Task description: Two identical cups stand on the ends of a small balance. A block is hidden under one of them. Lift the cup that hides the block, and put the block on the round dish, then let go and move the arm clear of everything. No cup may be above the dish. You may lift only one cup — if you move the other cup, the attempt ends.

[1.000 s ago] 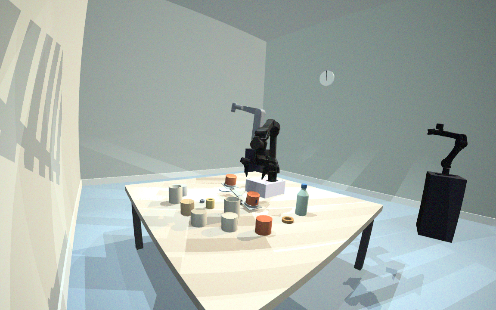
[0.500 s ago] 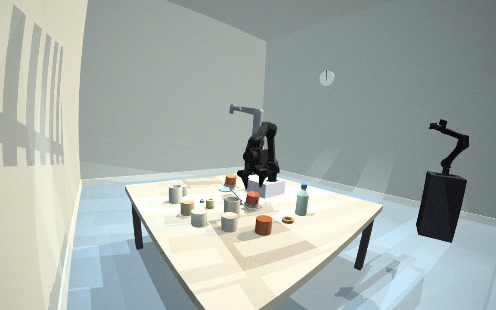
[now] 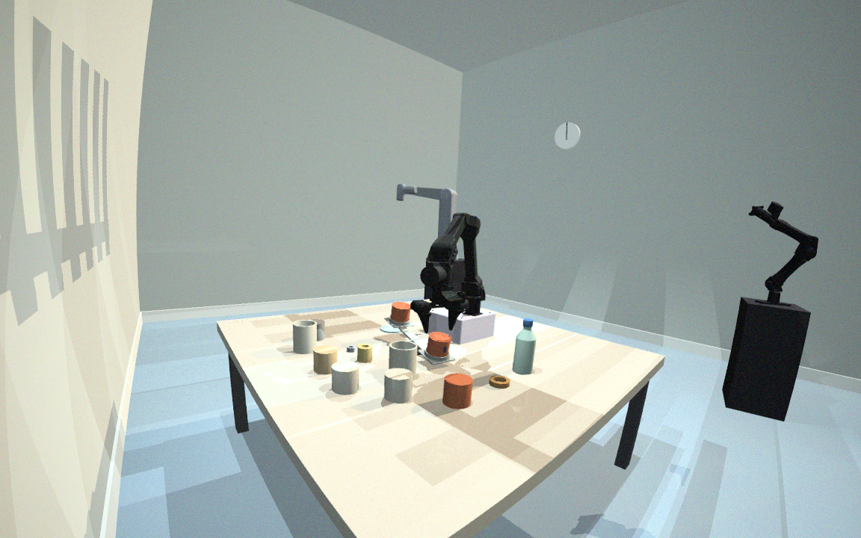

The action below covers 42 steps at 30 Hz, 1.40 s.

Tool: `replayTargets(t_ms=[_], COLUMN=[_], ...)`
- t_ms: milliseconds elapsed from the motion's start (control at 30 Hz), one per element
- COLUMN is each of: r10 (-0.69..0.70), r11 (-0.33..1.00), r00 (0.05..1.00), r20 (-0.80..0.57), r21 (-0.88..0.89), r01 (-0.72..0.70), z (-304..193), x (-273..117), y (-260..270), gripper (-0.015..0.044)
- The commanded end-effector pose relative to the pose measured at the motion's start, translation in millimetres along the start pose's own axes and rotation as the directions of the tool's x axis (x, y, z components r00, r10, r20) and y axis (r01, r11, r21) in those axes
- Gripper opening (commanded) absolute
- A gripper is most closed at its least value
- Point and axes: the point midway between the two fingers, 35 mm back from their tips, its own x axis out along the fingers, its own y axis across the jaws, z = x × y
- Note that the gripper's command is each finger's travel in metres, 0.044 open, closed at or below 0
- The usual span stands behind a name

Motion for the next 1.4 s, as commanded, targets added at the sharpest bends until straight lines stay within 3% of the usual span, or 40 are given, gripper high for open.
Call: replayTargets(t_ms=[0, 1133, 1367], r10=[0.014, 0.014, 0.014], r11=[1.000, 1.000, 1.000], r00=[1.000, 1.000, 1.000], r20=[-0.004, -0.005, -0.005], r21=[-0.007, -0.007, -0.007], r01=[-0.014, -0.014, -0.014], z=[-1, -2, -2], x=[10, 62, 62], y=[3, 5, 5], gripper=[0.0440, 0.0440, 0.0393])
